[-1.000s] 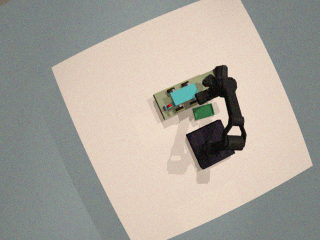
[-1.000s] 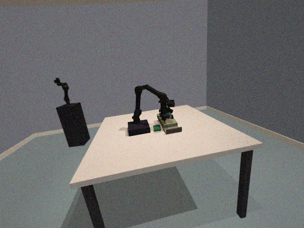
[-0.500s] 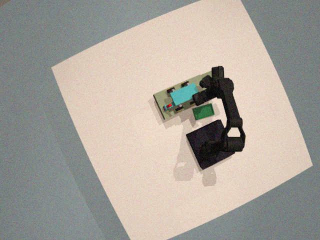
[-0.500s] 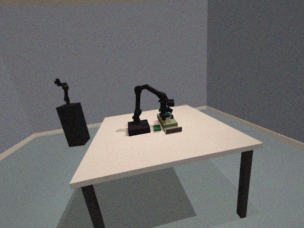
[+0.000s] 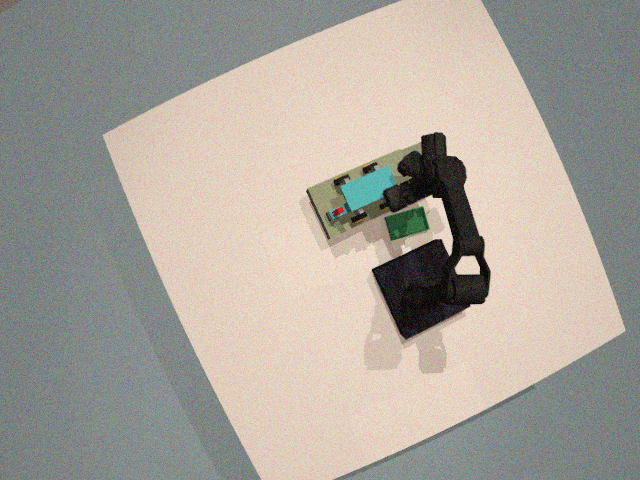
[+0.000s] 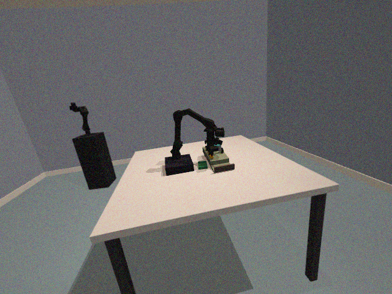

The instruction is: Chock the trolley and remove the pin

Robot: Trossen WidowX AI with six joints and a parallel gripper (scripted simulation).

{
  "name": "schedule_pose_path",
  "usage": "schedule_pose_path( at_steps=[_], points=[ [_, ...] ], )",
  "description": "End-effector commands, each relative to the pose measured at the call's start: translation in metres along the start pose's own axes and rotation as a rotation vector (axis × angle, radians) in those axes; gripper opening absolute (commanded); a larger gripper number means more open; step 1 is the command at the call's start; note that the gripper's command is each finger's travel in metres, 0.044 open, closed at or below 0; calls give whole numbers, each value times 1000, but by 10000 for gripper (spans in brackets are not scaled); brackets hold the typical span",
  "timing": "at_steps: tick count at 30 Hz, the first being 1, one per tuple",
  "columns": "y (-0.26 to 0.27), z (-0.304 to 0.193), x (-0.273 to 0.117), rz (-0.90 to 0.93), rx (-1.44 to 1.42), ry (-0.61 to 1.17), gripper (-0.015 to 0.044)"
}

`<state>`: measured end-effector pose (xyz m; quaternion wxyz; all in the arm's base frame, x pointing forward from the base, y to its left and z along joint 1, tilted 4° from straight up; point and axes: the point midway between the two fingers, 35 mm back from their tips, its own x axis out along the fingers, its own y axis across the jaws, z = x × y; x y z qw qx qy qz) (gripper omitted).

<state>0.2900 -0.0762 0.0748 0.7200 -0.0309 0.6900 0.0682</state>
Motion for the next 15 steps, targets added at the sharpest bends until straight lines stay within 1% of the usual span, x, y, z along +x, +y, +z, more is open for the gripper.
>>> schedule_pose_path(
  at_steps=[1, 5, 9, 15],
  points=[
    [0, 0, 0, 1, -1, 0, 79],
    [0, 0, 0, 1, -1, 0, 184],
    [0, 0, -3, 1, -1, -1, 190],
    [0, -3, -25, 4, 2, -5, 190]
  ],
)
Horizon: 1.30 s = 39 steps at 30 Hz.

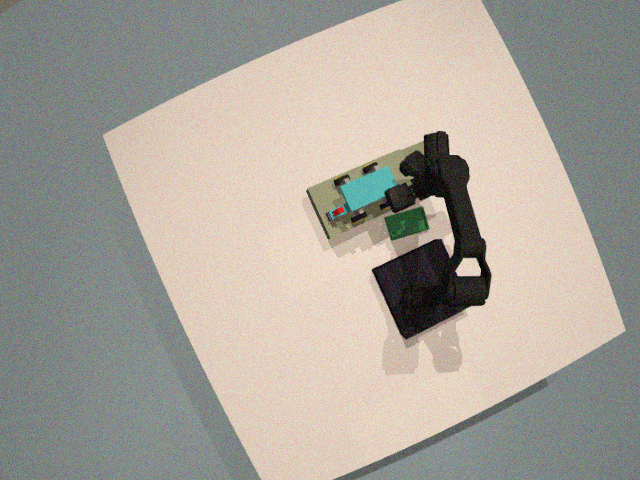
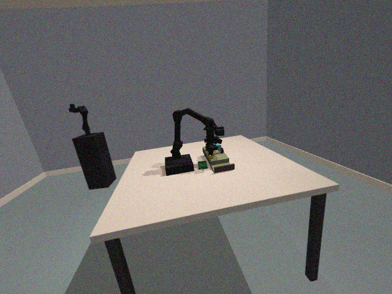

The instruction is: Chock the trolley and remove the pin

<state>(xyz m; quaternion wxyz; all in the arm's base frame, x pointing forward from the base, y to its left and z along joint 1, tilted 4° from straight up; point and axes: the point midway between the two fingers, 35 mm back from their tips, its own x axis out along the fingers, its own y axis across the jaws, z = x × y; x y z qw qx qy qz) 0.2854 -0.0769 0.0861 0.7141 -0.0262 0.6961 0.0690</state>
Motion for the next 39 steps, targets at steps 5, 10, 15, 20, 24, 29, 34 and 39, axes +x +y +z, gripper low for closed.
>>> schedule_pose_path(
  at_steps=[5, 10, 15, 20, 24, 29, 34, 39],
  points=[
    [0, 1, -27, -5, -5, -21, 190],
    [0, 2, -41, -5, -5, -22, 190],
    [0, 1, -40, -3, 1, -10, 216],
    [0, 5, -46, -17, 10, -42, 242],
    [7, 18, -65, -34, 96, -130, 190],
    [25, 25, -65, 1, 241, -129, 190],
    [49, 32, -66, 44, 417, -119, 190],
    [73, 37, -67, 84, 593, -100, 190]
  ],
)
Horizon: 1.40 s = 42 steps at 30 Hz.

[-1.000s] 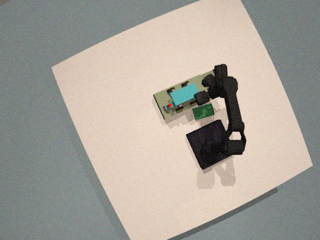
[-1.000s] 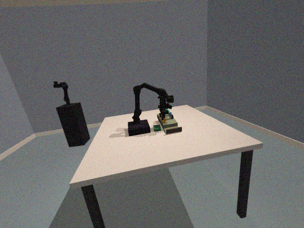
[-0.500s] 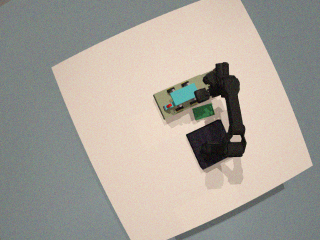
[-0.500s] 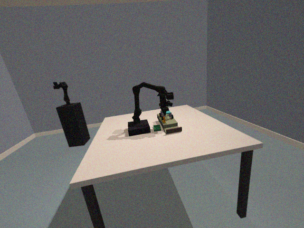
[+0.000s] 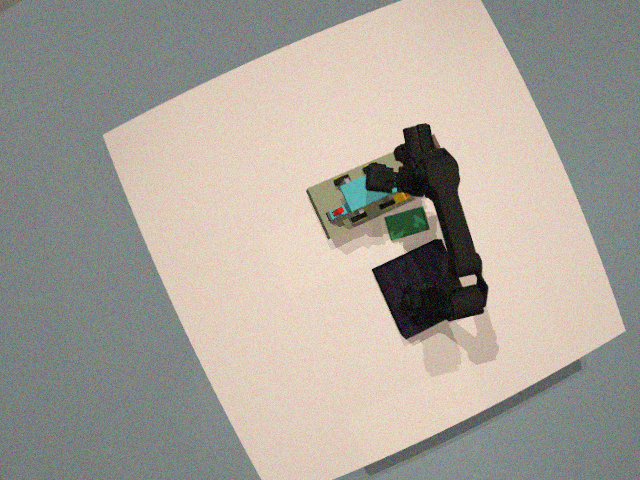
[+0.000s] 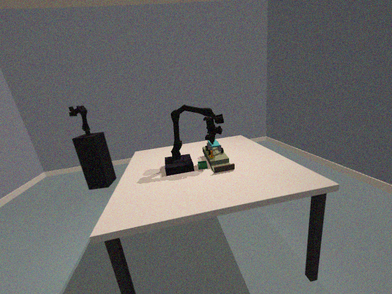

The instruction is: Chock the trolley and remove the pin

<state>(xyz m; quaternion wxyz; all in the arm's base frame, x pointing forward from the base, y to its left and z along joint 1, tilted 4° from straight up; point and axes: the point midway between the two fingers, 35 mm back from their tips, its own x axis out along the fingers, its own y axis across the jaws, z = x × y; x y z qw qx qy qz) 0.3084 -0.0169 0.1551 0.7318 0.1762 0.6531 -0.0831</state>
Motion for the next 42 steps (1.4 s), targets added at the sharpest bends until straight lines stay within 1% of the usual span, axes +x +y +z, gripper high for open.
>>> schedule_pose_path(
  at_steps=[1, 14, 26, 34, 42],
  points=[
    [17, -4, -1, 20, 130, 14, 190],
    [71, -30, -1, 42, 610, 101, 190],
    [115, -61, -3, 7, 1046, 194, 190],
    [117, -63, -3, 3, 1070, 199, 190],
    [118, -65, 8, 3, 1070, 199, 190]
  ],
)
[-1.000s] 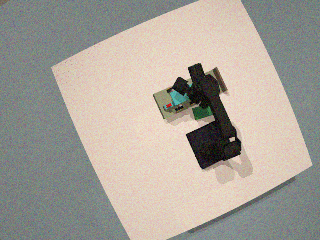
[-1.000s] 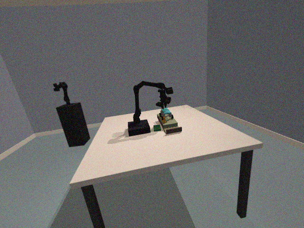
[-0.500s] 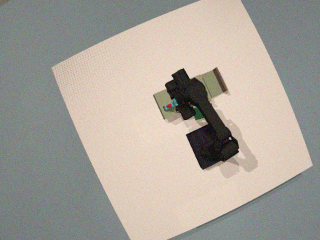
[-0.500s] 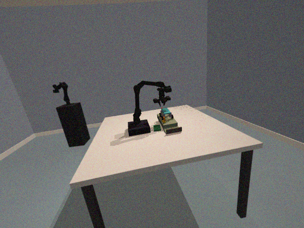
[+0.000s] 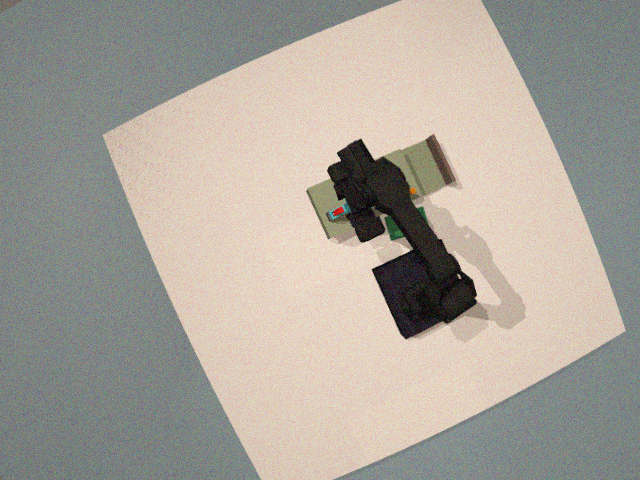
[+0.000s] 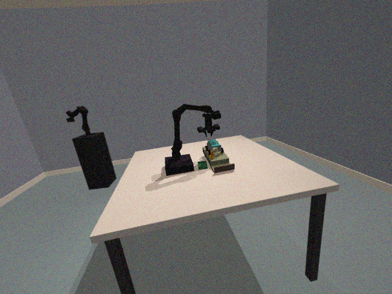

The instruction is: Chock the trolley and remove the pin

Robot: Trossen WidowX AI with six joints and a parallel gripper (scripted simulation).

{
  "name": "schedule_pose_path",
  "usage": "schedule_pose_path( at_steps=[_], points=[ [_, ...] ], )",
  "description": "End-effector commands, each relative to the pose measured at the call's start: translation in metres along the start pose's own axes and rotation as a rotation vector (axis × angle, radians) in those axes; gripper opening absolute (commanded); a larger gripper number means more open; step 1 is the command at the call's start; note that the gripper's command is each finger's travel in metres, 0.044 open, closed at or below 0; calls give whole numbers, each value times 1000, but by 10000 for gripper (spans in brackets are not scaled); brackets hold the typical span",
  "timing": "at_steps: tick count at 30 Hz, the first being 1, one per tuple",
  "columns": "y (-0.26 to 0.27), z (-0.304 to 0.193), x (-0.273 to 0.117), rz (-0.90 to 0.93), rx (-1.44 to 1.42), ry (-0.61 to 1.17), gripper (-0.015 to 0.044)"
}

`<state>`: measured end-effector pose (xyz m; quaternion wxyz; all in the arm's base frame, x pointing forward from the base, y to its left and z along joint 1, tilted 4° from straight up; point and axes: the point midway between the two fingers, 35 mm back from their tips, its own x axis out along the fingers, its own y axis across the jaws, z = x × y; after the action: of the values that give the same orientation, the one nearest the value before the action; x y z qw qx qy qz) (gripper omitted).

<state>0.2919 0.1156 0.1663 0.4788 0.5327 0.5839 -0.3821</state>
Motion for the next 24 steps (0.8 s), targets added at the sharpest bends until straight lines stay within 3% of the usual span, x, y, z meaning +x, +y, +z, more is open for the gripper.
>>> schedule_pose_path(
  at_steps=[1, 24],
  points=[
    [-1, 0, 8, -9, 7, 2, 190],
    [-1, 0, 31, -9, 7, 3, 190]
  ],
)
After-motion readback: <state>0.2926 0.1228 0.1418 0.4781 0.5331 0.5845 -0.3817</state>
